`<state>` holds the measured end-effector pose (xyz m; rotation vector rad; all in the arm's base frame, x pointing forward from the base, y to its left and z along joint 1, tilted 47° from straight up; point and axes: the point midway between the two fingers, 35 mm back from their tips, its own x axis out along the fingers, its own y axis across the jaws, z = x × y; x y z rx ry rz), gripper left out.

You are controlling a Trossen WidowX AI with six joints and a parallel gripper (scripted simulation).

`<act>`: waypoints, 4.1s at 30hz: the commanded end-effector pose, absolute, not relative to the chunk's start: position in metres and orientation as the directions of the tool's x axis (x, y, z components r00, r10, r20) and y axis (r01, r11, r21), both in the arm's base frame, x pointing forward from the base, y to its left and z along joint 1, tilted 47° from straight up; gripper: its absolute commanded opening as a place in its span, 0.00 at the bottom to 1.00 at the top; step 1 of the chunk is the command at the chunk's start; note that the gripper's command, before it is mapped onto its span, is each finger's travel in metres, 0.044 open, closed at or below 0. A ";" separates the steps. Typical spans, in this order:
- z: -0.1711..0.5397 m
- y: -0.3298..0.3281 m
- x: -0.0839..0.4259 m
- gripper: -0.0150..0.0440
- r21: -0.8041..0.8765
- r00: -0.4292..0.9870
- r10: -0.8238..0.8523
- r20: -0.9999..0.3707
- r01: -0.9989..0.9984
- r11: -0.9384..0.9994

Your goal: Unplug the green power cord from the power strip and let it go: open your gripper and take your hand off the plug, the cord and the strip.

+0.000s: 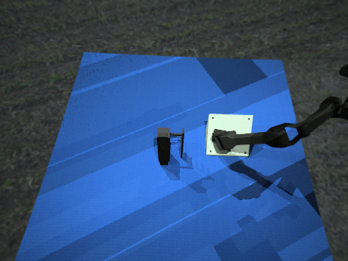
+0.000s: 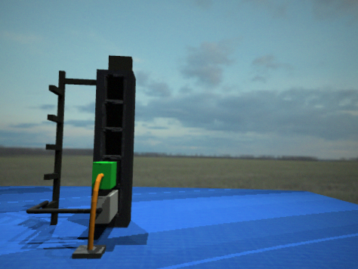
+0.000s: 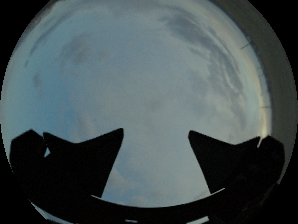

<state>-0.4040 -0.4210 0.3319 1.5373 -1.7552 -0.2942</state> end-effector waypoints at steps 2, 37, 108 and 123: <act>0.328 -0.430 -0.398 0.84 0.624 0.032 -0.925 0.379 -0.747 0.230; 0.112 -0.563 0.089 0.53 0.663 0.675 -0.636 -0.373 -0.286 -0.692; 0.033 -0.003 0.282 0.53 0.023 -0.088 0.723 -0.686 0.990 0.143; 0.029 0.007 0.281 0.53 0.023 -0.089 0.723 -0.685 0.989 0.143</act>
